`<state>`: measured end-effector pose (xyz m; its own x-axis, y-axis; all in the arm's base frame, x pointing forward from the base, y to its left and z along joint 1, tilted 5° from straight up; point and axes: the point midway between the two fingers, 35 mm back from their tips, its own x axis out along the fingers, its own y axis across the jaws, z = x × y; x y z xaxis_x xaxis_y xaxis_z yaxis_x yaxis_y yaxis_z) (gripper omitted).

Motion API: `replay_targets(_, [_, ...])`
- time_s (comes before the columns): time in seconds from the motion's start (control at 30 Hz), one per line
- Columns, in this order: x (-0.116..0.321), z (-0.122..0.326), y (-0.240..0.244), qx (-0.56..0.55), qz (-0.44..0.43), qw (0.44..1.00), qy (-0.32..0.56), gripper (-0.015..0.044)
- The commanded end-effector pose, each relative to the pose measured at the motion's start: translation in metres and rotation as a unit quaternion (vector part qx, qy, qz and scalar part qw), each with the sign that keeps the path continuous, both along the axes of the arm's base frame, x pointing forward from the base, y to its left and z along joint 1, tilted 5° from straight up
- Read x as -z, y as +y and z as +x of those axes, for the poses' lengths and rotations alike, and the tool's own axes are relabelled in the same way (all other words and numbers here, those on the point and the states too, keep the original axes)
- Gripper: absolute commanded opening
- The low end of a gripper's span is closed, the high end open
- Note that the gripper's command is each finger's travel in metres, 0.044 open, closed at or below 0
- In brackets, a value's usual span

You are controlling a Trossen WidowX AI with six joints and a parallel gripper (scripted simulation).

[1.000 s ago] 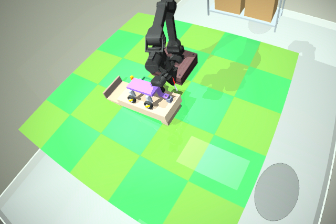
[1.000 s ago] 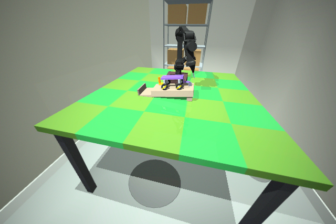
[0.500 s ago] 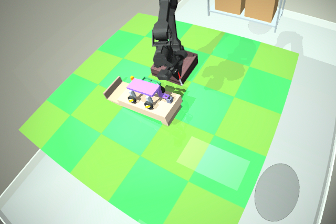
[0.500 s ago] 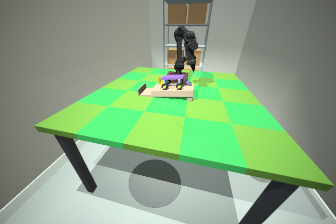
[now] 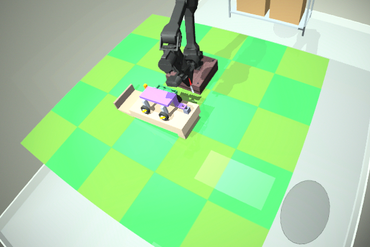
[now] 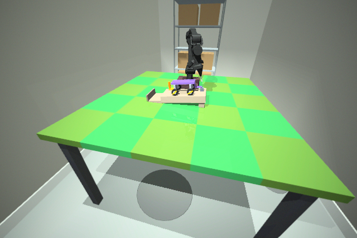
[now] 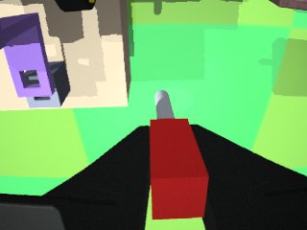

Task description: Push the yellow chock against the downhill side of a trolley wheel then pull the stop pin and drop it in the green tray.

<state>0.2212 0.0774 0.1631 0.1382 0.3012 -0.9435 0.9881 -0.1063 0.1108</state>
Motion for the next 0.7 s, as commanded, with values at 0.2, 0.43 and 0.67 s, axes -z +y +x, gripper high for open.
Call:
replay_targets(0.2, [0.007, -0.002, -0.033, -0.002, 0.000, 1.000, 0.003, 0.0000])
replay_targets(0.43, [0.011, -0.003, -0.057, -0.002, -0.001, 1.000, 0.003, 0.0000])
replay_targets(0.67, [0.016, -0.005, -0.080, -0.002, -0.002, 1.000, 0.003, 0.0000])
